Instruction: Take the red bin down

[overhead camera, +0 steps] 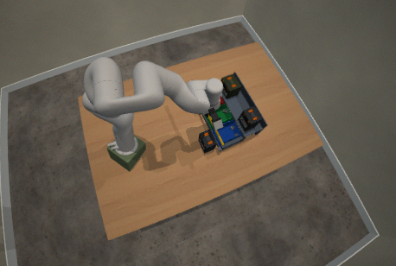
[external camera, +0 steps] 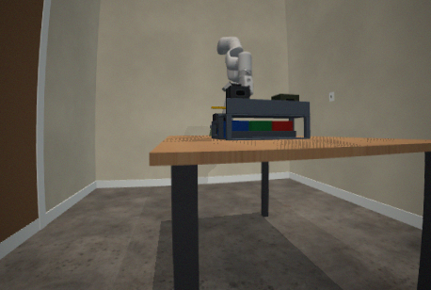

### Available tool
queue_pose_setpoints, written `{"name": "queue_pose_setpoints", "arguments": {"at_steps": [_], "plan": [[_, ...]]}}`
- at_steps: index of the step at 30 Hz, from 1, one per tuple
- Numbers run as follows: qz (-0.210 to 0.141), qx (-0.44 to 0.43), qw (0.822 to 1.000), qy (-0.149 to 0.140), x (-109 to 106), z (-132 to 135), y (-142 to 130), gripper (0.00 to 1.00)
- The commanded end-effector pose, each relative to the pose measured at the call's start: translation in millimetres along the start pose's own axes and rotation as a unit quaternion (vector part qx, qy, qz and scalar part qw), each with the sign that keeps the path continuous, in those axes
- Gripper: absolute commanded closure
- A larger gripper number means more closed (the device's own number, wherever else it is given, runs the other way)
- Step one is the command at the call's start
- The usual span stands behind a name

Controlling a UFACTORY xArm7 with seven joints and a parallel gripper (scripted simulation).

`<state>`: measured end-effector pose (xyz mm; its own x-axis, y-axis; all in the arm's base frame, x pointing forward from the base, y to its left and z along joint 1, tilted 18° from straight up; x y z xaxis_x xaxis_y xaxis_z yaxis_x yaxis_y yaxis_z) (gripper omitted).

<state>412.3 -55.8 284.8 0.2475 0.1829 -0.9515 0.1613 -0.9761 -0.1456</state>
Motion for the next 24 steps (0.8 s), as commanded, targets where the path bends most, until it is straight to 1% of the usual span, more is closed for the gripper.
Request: {"name": "queue_pose_setpoints", "arguments": {"at_steps": [1, 2, 7, 19, 24], "plan": [[0.000, 0.000, 1.000, 0.002, -1, -1, 0, 1.00], [0.000, 0.000, 1.000, 0.002, -1, -1, 0, 1.00], [0.000, 0.000, 1.000, 0.002, -1, 39, -4, 1.00], [0.000, 0.000, 1.000, 0.002, -1, 39, -4, 1.00], [0.000, 0.000, 1.000, 0.002, 0, 78, -8, 1.00]]}}
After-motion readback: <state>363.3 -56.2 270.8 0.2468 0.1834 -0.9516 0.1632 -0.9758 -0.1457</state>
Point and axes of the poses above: the point where the finger pads meet when closed, its own x axis out along the fingers, its own z axis across the jaws, y = z × x, the point moved 10 cm from there along -x, back along the fingers, and after that the axes turned 6 degrees about -x, right-handed, at the moved point
